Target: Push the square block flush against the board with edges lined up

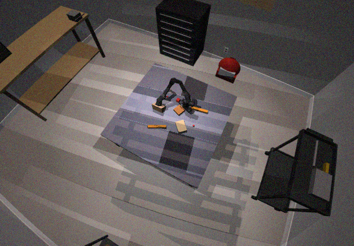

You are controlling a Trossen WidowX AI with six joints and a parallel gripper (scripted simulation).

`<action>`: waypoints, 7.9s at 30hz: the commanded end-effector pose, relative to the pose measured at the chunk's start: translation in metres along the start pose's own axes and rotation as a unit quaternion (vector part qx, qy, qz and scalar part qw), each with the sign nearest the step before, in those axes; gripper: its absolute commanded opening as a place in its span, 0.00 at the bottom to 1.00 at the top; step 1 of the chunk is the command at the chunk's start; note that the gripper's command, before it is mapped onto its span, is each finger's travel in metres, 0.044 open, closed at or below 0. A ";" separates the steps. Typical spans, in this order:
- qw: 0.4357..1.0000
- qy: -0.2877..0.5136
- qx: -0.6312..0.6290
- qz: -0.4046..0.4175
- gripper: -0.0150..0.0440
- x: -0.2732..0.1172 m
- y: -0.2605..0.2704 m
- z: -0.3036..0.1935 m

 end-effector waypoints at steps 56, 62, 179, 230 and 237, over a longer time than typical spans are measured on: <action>1.000 0.003 0.001 0.001 0.25 0.001 -0.006 -0.054; 1.000 0.004 0.001 0.000 0.25 0.001 -0.006 -0.059; 0.978 0.002 0.209 -0.002 0.25 0.000 -0.135 -0.110; 0.978 0.002 0.208 -0.002 0.25 0.000 -0.141 -0.104; 0.978 0.002 0.208 -0.002 0.25 0.000 -0.144 -0.093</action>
Point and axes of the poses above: the point midway between the two fingers, 35 mm back from their tips, its own x axis out along the fingers, its own y axis across the jaws, z = x × y, the point moved 9 cm from there along -x, back along the fingers, and after that the axes turned 5 degrees about x, right-handed, at the moved point
